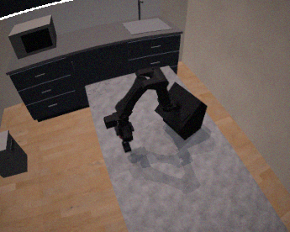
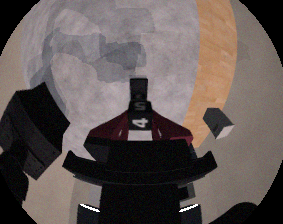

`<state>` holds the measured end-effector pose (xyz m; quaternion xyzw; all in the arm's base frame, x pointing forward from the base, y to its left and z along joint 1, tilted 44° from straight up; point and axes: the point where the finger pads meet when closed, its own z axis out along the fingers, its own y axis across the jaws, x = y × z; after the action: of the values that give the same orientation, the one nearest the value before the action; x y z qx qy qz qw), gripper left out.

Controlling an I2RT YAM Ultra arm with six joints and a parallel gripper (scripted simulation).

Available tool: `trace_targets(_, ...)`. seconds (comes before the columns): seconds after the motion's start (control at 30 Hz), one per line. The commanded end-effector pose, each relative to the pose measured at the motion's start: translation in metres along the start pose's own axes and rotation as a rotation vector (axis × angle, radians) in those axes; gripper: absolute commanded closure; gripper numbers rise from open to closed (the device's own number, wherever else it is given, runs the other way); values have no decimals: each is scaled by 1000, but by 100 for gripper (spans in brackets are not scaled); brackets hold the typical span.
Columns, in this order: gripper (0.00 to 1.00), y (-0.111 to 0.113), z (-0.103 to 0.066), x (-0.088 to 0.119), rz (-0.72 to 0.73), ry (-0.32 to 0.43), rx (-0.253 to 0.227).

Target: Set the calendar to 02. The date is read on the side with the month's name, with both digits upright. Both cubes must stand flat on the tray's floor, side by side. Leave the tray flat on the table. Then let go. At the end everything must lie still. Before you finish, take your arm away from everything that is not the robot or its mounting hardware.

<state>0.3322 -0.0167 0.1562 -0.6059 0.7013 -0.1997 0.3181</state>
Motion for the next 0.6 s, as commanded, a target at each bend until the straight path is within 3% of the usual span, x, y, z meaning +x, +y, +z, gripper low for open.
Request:
trace_targets(0.0,73,0,-2,0,22,-7,-2)
trace_targets(0.17,73,-2,2,20,274,-2,-12)
trace_targets(0.27,73,-2,2,21,295,-1,-13)
trace_targets(0.33,73,-3,4,33,444,2,-16)
trace_targets(0.57,73,-4,7,55,720,7,-19)
